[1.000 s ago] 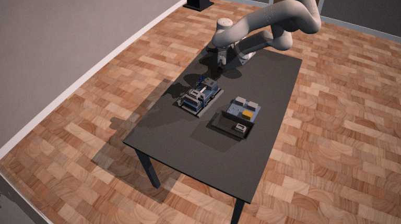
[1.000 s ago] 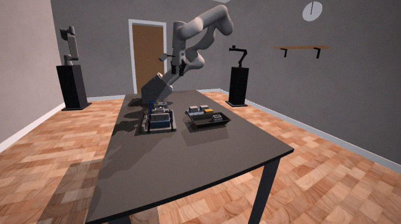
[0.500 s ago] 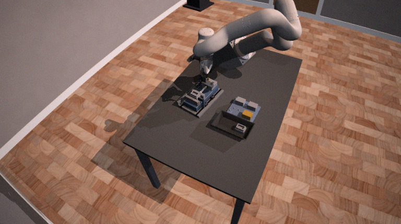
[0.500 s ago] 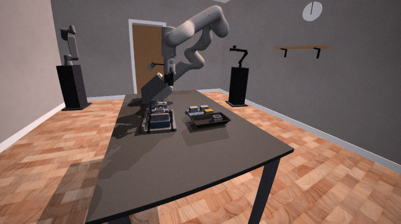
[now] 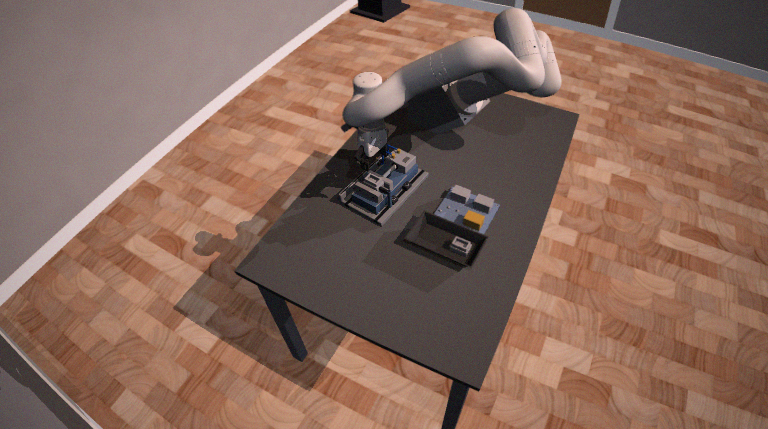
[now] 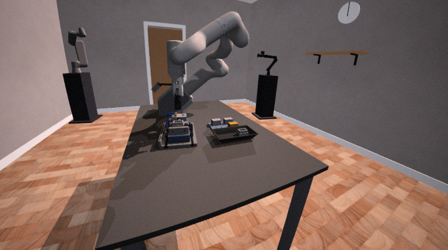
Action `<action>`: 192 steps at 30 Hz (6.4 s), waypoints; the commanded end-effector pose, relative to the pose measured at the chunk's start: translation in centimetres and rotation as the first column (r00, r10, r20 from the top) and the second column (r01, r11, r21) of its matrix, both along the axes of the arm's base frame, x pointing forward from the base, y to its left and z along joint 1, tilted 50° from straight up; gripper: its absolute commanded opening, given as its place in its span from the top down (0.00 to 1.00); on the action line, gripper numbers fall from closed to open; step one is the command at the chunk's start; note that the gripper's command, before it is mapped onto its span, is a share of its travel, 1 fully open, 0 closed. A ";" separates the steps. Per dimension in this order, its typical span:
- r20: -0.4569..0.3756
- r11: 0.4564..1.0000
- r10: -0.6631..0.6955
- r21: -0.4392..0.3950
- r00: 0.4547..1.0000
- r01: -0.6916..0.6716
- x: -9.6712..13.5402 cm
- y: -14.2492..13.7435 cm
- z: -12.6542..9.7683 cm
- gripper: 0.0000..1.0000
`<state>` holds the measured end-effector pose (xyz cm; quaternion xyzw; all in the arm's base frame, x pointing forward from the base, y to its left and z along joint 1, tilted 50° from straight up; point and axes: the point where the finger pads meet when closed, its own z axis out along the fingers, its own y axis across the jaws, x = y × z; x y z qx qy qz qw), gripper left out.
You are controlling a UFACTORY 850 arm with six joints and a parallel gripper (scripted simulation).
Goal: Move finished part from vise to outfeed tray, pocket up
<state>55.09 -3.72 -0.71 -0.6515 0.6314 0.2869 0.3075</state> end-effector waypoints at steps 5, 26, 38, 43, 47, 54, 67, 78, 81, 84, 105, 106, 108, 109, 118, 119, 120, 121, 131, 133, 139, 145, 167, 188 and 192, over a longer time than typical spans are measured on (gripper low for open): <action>-0.009 1.000 -0.006 0.002 1.000 0.006 0.4 0.0 -0.5 1.00; -0.009 1.000 -0.006 0.002 1.000 0.006 0.4 0.0 -0.5 1.00; -0.009 1.000 -0.006 0.002 1.000 0.006 0.4 0.0 -0.5 1.00; -0.009 1.000 -0.006 0.002 1.000 0.006 0.4 0.0 -0.5 1.00; -0.009 1.000 -0.006 0.002 1.000 0.006 0.4 0.0 -0.5 1.00; -0.009 1.000 -0.006 0.002 1.000 0.006 0.4 0.0 -0.5 0.31; -0.009 1.000 -0.006 0.002 1.000 0.006 0.4 0.0 -0.5 0.31; -0.009 1.000 -0.006 0.002 1.000 0.006 0.4 0.0 -0.5 0.31; -0.009 1.000 -0.006 0.002 1.000 0.006 0.4 0.0 -0.5 0.31; -0.009 1.000 -0.006 0.002 1.000 0.006 0.4 0.0 -0.5 0.31; -0.009 1.000 -0.006 0.002 1.000 0.006 0.5 1.3 -1.5 0.31; -0.009 1.000 -0.006 0.002 1.000 0.006 0.5 1.4 -1.7 0.31; -0.009 1.000 -0.006 0.002 1.000 0.006 0.5 1.7 -1.9 0.31; -0.009 1.000 -0.006 0.002 1.000 0.006 0.5 1.8 -2.0 0.31; -0.009 1.000 -0.006 0.002 1.000 0.006 0.5 2.9 -2.9 0.31; -0.009 1.000 -0.006 0.002 1.000 0.006 0.5 3.0 -3.0 0.31; -0.009 1.000 -0.006 0.002 1.000 0.006 0.5 3.1 -3.1 0.31; -0.009 1.000 -0.006 0.002 1.000 0.006 0.5 3.3 -3.2 0.31; -0.009 1.000 -0.006 0.002 1.000 0.006 0.5 4.2 -4.0 0.31; -0.009 1.000 -0.006 0.002 1.000 0.006 0.5 4.4 -4.2 0.31; -0.009 1.000 -0.006 0.002 1.000 0.006 0.5 4.7 -4.4 0.31; -0.009 1.000 -0.006 0.002 1.000 0.006 0.5 4.8 -4.5 0.31; -0.009 1.000 -0.006 0.002 1.000 0.006 0.6 4.8 -4.5 0.31; -0.009 1.000 -0.006 0.002 1.000 0.006 0.6 4.8 -4.5 0.31; -0.009 1.000 -0.006 0.002 1.000 0.006 0.6 4.8 -4.5 0.31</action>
